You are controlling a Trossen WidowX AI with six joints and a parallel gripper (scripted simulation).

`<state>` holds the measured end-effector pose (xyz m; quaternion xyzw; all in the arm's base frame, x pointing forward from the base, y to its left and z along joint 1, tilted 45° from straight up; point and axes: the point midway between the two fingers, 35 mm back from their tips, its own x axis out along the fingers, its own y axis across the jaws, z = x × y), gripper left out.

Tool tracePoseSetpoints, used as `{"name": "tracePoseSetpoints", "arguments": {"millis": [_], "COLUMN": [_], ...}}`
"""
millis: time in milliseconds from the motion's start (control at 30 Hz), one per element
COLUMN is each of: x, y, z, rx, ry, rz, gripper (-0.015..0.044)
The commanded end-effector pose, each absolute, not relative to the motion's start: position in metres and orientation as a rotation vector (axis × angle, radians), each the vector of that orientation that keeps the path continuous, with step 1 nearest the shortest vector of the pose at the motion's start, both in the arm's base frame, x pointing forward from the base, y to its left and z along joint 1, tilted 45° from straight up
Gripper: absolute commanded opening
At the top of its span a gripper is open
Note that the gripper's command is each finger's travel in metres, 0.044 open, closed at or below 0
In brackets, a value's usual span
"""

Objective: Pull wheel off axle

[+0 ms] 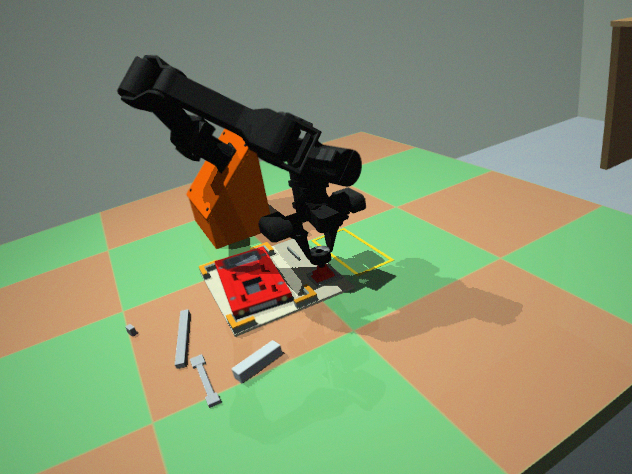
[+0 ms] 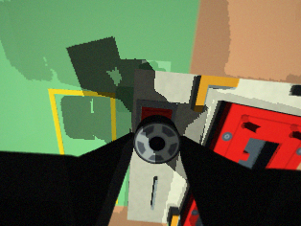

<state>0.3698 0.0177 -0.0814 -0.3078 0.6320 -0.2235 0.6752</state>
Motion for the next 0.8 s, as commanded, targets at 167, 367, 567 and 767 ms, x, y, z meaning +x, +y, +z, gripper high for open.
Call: {"name": "tracePoseSetpoints", "arguments": {"millis": [167,367,567,767], "x": [0.3707,0.3705,0.3702,0.37], "y": [0.0231,0.0244,0.0258,0.0272], "z": [-0.0767,-0.0753,-0.0739,-0.0725], "rx": [-0.687,-0.687,-0.688,-0.688], "ry": [1.414,1.414,1.413,1.413], "rz": [-0.499,-0.499,-0.498,-0.498], "gripper": [0.0,0.0,0.0,0.0]}}
